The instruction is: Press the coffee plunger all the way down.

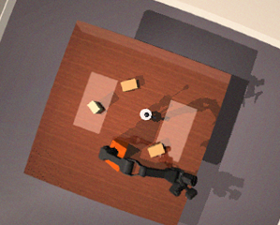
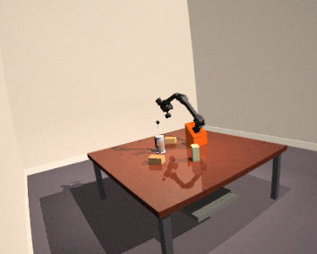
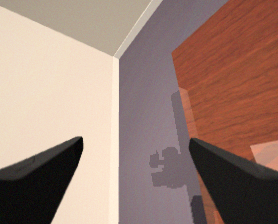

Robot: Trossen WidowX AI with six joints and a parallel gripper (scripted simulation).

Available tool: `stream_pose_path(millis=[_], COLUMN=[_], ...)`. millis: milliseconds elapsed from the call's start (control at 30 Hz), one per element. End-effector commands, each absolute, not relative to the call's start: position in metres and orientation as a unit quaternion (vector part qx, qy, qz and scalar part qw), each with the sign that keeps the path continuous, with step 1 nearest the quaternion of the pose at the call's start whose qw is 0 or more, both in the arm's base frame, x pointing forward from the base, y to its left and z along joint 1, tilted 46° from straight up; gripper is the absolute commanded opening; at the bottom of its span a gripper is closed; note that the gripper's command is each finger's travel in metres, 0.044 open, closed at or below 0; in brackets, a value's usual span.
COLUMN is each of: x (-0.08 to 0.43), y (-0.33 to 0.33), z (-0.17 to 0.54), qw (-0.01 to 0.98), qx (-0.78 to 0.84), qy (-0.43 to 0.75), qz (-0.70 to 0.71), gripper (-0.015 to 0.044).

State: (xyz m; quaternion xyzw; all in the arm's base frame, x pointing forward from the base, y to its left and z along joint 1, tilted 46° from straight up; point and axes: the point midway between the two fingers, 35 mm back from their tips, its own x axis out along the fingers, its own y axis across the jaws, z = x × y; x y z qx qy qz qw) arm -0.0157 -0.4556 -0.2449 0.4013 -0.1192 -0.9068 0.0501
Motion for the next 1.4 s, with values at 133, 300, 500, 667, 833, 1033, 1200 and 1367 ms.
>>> stream_pose_path(millis=[133, 300, 500, 667, 833, 1033, 1200, 1367], x=[0.012, 0.071, 0.141, 0.194, 0.233, 0.266, 0.283, 0.285], y=[-0.46, -0.458, -0.432, -0.391, -0.342, -0.269, -0.213, -0.2], z=[-0.225, -0.18, -0.119, -0.064, -0.011, 0.05, 0.089, 0.076], qw=[0.092, 0.201, 0.364, 0.512, 0.644, 0.785, 0.863, 0.865], qx=[0.455, 0.544, 0.604, 0.609, 0.576, 0.49, 0.403, 0.399], qy=[-0.054, 0.075, 0.21, 0.291, 0.333, 0.337, 0.304, 0.303], qz=[-0.884, -0.811, -0.677, -0.53, -0.378, -0.177, -0.032, -0.027], gripper=[0.044, 0.044, 0.044, 0.044, 0.044, 0.044, 0.044, 0.044])
